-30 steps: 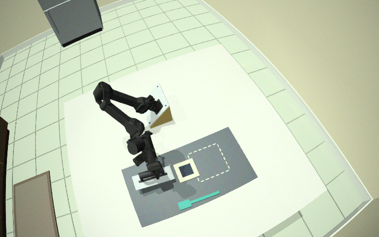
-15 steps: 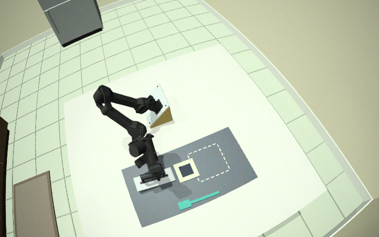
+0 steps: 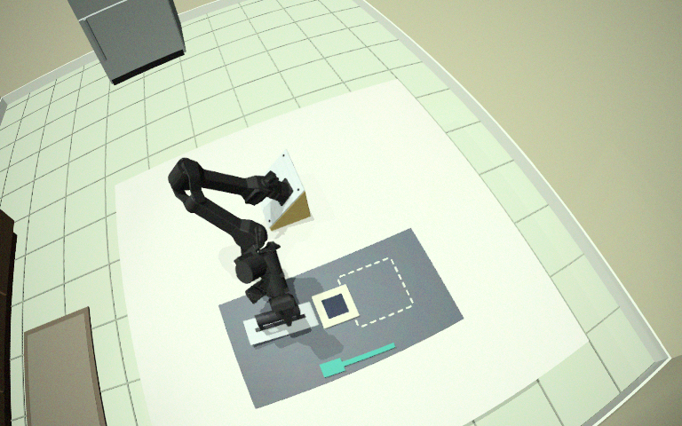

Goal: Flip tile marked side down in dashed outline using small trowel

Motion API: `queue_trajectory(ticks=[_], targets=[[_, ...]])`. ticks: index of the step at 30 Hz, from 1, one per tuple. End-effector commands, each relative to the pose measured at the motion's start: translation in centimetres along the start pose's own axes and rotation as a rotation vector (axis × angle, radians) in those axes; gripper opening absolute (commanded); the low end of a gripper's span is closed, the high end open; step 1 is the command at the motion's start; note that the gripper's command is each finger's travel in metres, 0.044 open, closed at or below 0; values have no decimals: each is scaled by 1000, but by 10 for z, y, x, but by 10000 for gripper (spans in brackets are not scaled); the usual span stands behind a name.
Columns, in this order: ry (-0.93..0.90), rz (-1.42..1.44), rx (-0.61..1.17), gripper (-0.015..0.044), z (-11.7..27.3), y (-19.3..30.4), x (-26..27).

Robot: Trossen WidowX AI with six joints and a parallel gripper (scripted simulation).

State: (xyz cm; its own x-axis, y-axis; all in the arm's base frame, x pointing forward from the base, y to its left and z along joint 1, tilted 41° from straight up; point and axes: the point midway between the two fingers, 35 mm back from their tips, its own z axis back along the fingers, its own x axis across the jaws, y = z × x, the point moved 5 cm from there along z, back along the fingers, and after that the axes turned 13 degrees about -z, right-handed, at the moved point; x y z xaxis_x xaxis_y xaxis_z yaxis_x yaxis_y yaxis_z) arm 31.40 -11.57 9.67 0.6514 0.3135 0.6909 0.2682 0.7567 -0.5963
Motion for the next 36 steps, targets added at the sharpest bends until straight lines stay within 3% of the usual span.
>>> queue_trajectory(ticks=[1,24,36], targets=[[-1,1,3,0,0,8,-1],[-1,0,4,0,4,44,-7],[13,-75,65,0,10,38,2]])
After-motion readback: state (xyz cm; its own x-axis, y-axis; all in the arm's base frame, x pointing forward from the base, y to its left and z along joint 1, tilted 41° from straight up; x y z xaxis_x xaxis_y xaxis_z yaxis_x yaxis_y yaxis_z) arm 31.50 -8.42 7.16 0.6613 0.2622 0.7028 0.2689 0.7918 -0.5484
